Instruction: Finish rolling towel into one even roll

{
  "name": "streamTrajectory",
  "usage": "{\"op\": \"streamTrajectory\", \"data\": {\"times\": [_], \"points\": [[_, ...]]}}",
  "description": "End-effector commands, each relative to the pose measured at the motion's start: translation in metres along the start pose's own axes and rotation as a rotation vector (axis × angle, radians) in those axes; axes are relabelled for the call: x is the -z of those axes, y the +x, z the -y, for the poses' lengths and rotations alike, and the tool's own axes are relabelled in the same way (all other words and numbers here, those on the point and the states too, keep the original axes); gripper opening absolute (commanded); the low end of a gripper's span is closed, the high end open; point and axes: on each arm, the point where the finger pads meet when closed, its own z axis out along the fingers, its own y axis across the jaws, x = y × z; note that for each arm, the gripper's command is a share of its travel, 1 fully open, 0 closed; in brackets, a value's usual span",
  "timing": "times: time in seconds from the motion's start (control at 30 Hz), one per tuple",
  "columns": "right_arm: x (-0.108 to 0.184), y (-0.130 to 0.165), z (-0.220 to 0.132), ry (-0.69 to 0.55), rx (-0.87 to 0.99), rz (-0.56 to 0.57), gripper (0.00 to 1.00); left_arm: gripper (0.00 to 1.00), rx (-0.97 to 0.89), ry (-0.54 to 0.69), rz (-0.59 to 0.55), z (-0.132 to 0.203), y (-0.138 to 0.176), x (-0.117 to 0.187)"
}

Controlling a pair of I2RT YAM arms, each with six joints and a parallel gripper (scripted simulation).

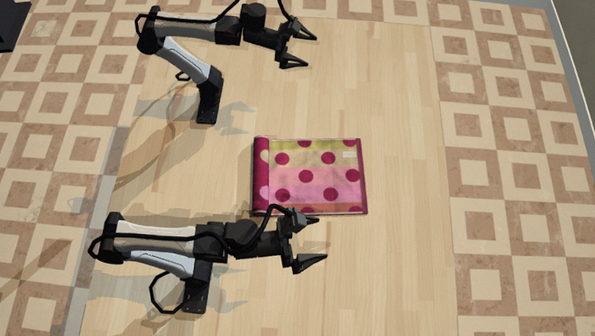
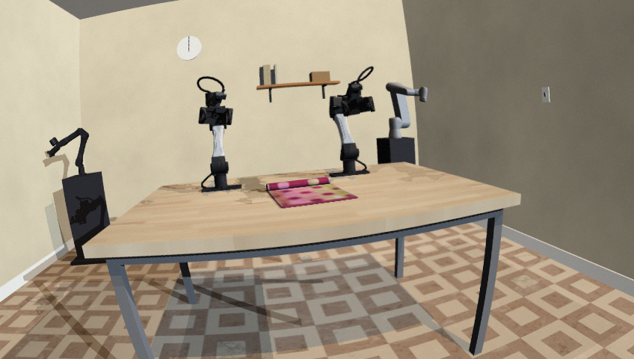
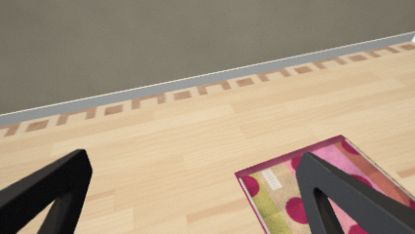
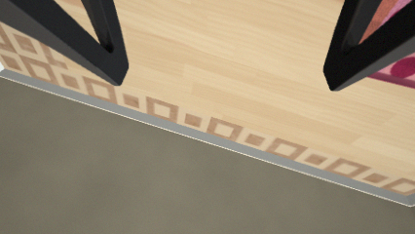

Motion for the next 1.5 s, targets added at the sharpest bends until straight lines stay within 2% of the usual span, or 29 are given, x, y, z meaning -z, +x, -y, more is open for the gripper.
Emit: {"op": "streamTrajectory", "data": {"times": [0.0,0.3,0.37,0.87,0.93,1.23,1.47], "points": [[0.011,0.023,-0.036,-0.149,0.102,-0.029,0.99,0.99,-0.102,0.131,-0.021,0.027,0.018,0.009],[0.037,0.084,-0.113,-0.450,0.311,-0.106,0.98,0.98,-0.300,0.390,-0.116,0.086,0.082,0.029],[0.037,0.084,-0.113,-0.450,0.311,-0.106,0.98,0.98,-0.300,0.390,-0.116,0.086,0.082,0.029],[0.079,0.179,-0.234,-0.924,0.640,-0.229,0.98,0.98,-0.612,0.799,-0.266,0.178,0.183,0.060],[0.079,0.179,-0.234,-0.924,0.640,-0.229,0.98,0.98,-0.612,0.799,-0.266,0.178,0.183,0.060],[0.095,0.215,-0.279,-1.101,0.763,-0.274,0.98,0.98,-0.729,0.951,-0.322,0.213,0.220,0.071],[0.098,0.223,-0.289,-1.139,0.790,-0.284,0.98,0.98,-0.754,0.984,-0.335,0.220,0.229,0.074]]}}
